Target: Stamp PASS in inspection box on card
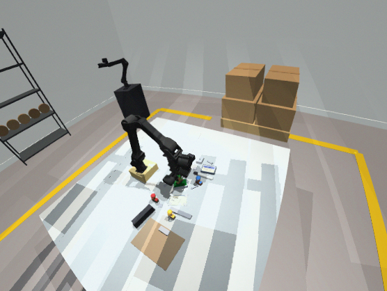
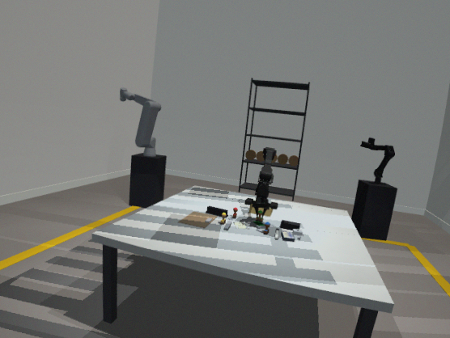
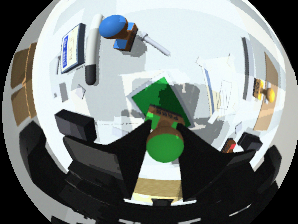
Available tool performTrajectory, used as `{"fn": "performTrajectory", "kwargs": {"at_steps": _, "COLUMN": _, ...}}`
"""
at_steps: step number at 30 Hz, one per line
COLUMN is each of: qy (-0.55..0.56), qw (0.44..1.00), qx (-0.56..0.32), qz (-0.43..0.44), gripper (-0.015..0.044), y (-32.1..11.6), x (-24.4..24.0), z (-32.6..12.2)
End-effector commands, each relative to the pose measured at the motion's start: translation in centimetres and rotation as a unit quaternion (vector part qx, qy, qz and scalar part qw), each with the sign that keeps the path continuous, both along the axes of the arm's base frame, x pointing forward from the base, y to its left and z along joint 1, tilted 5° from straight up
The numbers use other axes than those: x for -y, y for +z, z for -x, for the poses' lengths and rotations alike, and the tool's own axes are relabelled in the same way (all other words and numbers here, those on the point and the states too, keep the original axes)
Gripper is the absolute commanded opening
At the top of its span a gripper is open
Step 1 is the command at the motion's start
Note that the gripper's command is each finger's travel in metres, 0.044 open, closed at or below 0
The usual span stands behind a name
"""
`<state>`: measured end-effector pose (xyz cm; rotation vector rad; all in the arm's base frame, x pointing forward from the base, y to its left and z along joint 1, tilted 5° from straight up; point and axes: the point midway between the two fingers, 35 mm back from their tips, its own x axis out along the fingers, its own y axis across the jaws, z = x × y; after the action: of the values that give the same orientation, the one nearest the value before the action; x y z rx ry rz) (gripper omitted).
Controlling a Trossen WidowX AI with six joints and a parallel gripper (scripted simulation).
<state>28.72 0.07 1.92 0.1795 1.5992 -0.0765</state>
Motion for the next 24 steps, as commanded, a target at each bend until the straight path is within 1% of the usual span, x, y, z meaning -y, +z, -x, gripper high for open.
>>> {"fn": "performTrajectory", "kwargs": {"at_steps": 1, "qy": -0.002, "qw": 1.0, "qx": -0.001, "qz": 0.001, "gripper": 0.0, "y": -0.36, "x": -0.01, "z": 0.05}}
{"fn": "performTrajectory", "kwargs": {"at_steps": 24, "qy": -0.001, "qw": 1.0, "qx": -0.001, "qz": 0.002, "gripper": 0.0, "y": -1.31, "x": -0.07, "z": 0.16}}
